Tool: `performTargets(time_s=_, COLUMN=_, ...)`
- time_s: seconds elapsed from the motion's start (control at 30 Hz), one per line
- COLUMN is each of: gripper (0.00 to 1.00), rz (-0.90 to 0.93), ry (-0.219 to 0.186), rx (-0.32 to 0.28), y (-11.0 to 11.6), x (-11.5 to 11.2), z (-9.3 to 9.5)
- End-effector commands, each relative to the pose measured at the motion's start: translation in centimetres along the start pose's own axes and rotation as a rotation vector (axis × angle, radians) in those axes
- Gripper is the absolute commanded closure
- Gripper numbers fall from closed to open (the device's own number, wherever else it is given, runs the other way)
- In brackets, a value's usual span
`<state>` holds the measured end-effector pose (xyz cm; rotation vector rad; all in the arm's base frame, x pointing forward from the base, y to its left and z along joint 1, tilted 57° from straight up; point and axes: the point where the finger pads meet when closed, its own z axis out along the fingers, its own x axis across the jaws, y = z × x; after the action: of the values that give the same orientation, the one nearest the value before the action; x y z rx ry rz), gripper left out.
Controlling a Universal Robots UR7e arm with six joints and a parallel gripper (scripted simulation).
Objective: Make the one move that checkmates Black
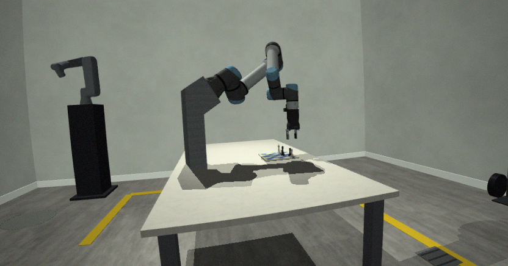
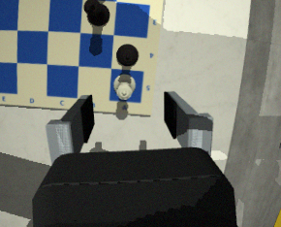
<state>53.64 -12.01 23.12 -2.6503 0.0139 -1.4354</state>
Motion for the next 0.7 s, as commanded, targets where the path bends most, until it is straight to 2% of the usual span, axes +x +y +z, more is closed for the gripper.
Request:
performTargets(time_s=0.0, gripper=0.00, rz=-0.028, ry=0.001, rx=0.000, y=0.02, x=-0.05, z=0.00)
performTargets(time_s=0.67, gripper=0.00, rz=-0.123, ry=0.001, rx=0.000, y=0.09, x=-0.34, z=0.08)
